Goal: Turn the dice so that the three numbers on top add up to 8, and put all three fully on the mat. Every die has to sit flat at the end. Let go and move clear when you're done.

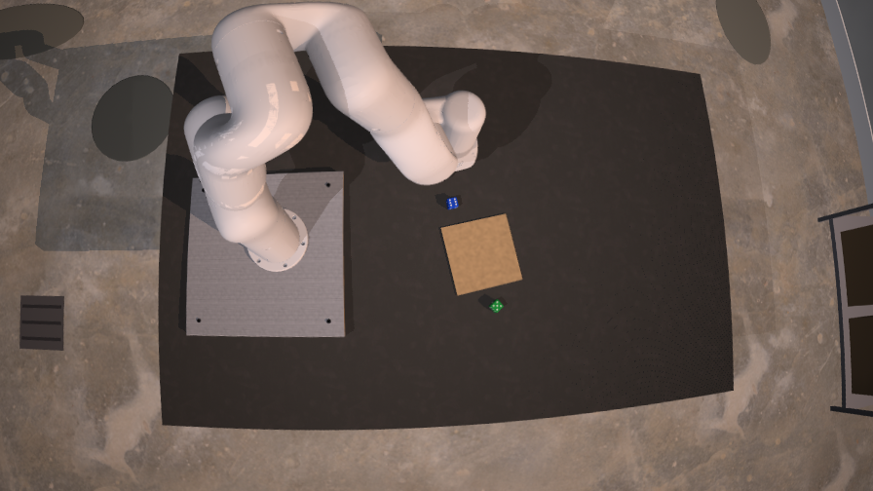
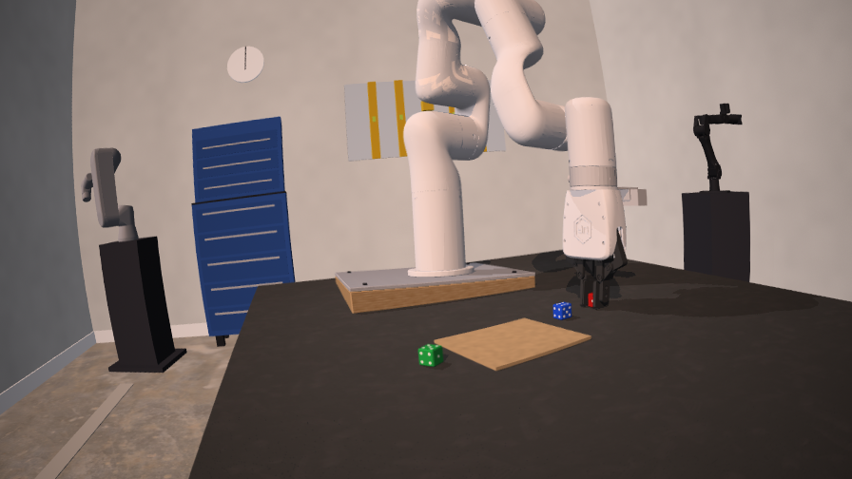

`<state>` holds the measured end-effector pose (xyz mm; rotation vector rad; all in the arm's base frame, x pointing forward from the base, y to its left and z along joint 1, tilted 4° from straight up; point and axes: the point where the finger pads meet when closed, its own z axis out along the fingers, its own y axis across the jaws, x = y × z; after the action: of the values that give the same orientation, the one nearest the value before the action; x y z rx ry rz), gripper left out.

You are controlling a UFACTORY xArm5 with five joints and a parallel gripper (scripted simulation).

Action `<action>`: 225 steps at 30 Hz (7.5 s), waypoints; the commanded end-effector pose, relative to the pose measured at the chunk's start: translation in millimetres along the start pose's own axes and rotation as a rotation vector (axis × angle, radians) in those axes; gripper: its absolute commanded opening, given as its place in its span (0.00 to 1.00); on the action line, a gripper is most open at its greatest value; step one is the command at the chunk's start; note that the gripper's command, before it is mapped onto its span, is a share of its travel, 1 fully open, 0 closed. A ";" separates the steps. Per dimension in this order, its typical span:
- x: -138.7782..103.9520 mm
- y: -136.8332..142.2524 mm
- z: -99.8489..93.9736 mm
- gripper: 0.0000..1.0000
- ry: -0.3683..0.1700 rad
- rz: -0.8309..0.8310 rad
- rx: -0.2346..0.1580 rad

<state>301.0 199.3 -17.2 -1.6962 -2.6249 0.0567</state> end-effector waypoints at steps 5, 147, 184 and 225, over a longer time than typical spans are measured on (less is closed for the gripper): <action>0.2 1.2 -0.9 0.15 0.000 0.000 -0.003; -62.3 81.4 -85.0 0.15 -0.295 -1.533 -0.305; -62.6 72.8 -84.4 0.15 -0.809 -1.351 -0.850; -57.7 72.5 -8.2 0.15 -0.804 -1.355 -0.858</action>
<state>390.5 176.4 -10.7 0.7579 -4.0353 -0.5514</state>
